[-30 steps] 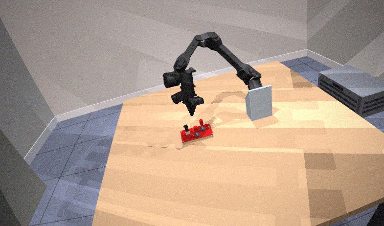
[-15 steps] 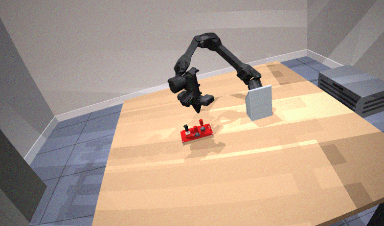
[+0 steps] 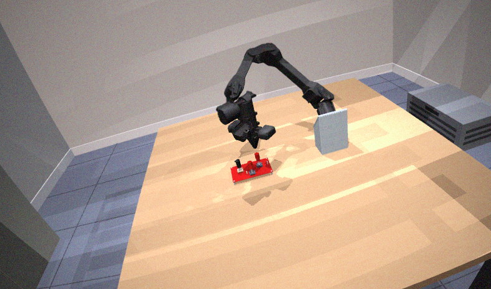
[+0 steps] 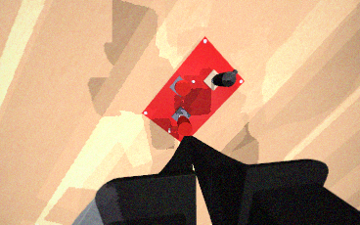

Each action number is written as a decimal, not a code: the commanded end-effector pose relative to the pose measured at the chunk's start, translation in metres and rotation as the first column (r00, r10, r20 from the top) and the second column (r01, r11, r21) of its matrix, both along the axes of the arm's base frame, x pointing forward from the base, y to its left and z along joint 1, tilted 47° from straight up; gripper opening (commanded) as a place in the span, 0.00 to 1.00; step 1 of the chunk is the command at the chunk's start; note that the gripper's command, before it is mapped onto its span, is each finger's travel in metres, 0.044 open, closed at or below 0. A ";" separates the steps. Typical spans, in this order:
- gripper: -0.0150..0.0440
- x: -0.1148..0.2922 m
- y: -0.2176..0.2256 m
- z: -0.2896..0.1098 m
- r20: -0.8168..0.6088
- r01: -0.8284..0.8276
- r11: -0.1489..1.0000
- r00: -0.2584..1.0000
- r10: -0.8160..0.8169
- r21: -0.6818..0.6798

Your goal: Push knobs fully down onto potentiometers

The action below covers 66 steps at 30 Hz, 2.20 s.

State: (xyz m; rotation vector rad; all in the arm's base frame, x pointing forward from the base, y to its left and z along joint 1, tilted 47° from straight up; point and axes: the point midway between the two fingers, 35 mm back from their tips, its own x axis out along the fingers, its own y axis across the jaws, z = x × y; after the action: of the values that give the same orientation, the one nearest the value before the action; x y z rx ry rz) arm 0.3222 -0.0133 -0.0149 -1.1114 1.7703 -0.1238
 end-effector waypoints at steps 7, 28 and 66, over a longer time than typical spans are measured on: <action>0.25 -0.001 -0.009 -0.008 -0.005 -0.004 1.000 1.000 0.004 -0.004; 0.25 -0.002 -0.017 -0.015 -0.005 -0.004 1.000 1.000 0.004 -0.005; 0.25 -0.002 -0.020 -0.018 -0.005 -0.004 1.000 1.000 0.004 -0.005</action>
State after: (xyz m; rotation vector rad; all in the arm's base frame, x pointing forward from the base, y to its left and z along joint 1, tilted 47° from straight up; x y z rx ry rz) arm 0.3200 -0.0331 -0.0333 -1.1143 1.7708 -0.1232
